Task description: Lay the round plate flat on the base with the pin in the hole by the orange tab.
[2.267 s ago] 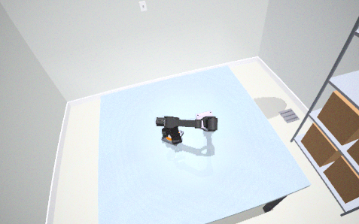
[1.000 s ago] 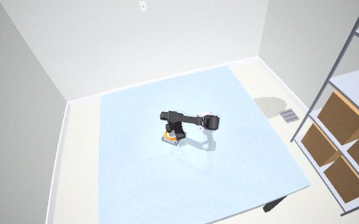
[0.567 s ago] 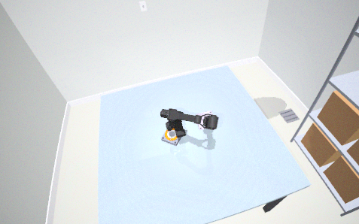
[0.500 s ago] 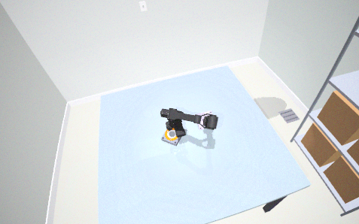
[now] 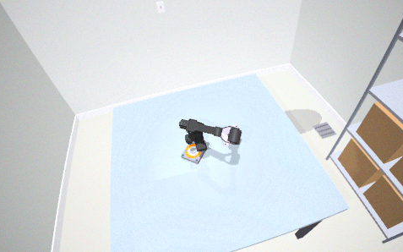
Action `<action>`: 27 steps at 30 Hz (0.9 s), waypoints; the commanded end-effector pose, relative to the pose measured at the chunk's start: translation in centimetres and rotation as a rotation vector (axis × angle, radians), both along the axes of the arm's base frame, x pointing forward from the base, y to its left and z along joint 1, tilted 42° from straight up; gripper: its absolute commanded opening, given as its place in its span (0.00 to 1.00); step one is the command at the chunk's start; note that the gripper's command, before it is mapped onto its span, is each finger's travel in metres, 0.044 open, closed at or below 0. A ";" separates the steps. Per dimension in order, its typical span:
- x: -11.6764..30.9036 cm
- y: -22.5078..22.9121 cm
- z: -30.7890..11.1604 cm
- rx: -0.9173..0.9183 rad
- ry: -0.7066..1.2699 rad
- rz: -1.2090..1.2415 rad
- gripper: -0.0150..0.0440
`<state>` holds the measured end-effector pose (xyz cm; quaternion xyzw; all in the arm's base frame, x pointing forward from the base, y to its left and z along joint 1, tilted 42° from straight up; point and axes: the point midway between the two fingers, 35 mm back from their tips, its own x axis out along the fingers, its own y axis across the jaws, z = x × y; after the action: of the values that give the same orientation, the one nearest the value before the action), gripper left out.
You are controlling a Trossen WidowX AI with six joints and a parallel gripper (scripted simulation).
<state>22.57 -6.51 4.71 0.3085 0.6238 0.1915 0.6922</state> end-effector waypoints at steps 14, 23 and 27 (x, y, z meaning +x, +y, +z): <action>0.5 -1.2 -0.6 -0.010 -0.006 0.004 0.25; 0.6 -1.7 -0.4 -0.011 -0.006 0.004 0.25; 0.3 -2.8 0.9 -0.012 -0.006 0.004 0.25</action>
<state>22.87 -8.31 4.68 0.3075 0.6257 0.1924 0.6906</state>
